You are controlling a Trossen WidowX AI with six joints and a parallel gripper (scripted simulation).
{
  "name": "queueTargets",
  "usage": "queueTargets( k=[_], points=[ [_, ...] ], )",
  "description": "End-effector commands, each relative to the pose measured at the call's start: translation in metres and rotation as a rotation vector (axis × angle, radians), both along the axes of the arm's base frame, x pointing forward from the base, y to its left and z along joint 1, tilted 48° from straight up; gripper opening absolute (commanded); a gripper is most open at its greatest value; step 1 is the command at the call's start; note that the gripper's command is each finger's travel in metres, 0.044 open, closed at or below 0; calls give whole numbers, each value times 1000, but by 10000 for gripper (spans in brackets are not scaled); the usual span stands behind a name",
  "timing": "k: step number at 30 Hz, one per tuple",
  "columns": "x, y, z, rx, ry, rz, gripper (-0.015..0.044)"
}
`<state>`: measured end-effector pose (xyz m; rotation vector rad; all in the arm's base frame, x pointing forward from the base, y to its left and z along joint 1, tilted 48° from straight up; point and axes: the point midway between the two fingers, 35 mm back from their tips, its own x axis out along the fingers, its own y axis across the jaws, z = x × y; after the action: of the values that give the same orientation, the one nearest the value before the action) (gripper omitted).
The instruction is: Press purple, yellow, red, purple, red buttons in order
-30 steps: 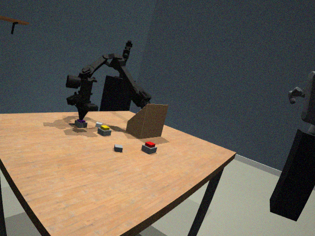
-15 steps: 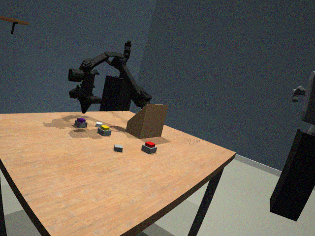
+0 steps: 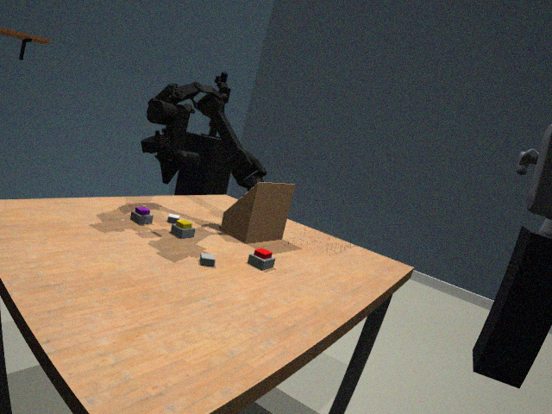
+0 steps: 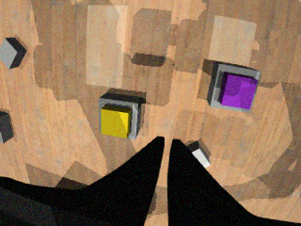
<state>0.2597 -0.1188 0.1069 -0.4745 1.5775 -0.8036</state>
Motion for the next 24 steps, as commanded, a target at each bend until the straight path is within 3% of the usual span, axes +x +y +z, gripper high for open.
queueTargets(
  k=[1, 7, 12, 24],
  points=[
    [-28, 41, -42, -5, 31, 0, 20],
    [-32, 44, -48, -7, 31, -1, 20],
    [-44, 3, -86, -10, 31, -1, 20],
    [-46, -6, -95, -10, 31, -1, 20]
  ],
)
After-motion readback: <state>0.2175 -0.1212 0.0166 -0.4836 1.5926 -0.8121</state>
